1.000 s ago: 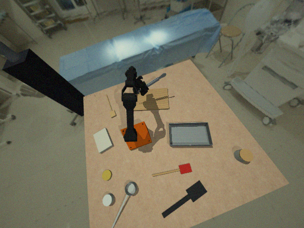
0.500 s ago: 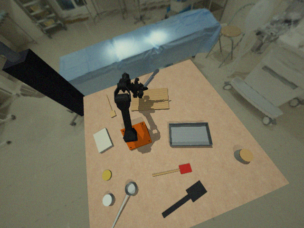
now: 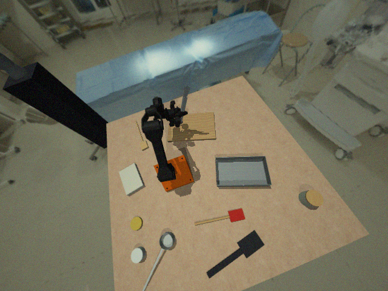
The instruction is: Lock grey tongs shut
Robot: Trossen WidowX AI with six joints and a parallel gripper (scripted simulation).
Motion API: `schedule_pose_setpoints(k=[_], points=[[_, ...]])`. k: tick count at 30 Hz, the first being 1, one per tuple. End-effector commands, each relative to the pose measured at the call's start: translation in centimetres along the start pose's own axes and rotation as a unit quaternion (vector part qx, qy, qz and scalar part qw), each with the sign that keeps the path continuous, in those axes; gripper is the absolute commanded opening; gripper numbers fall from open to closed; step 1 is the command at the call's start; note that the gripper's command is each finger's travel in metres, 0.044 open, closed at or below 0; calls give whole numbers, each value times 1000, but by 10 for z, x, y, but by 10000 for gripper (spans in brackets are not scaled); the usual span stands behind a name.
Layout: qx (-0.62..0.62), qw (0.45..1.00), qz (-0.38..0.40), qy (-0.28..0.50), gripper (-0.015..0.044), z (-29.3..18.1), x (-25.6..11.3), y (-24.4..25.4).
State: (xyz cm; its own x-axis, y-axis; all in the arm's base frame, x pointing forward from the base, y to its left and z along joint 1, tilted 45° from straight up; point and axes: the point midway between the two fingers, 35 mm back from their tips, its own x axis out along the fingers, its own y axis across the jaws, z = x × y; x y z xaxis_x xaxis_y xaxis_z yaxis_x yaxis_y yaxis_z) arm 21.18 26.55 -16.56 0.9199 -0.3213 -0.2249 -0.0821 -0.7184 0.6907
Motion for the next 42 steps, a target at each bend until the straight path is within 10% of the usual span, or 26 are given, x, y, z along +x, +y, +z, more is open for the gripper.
schedule_pose_setpoints(k=[1,28,42], points=[[8,1000,0,8,-150,-5,-2,0],[8,1000,-1,5,-150,-5,-1,0],[-8,987,-2,-159,-150,-1,20,-15]])
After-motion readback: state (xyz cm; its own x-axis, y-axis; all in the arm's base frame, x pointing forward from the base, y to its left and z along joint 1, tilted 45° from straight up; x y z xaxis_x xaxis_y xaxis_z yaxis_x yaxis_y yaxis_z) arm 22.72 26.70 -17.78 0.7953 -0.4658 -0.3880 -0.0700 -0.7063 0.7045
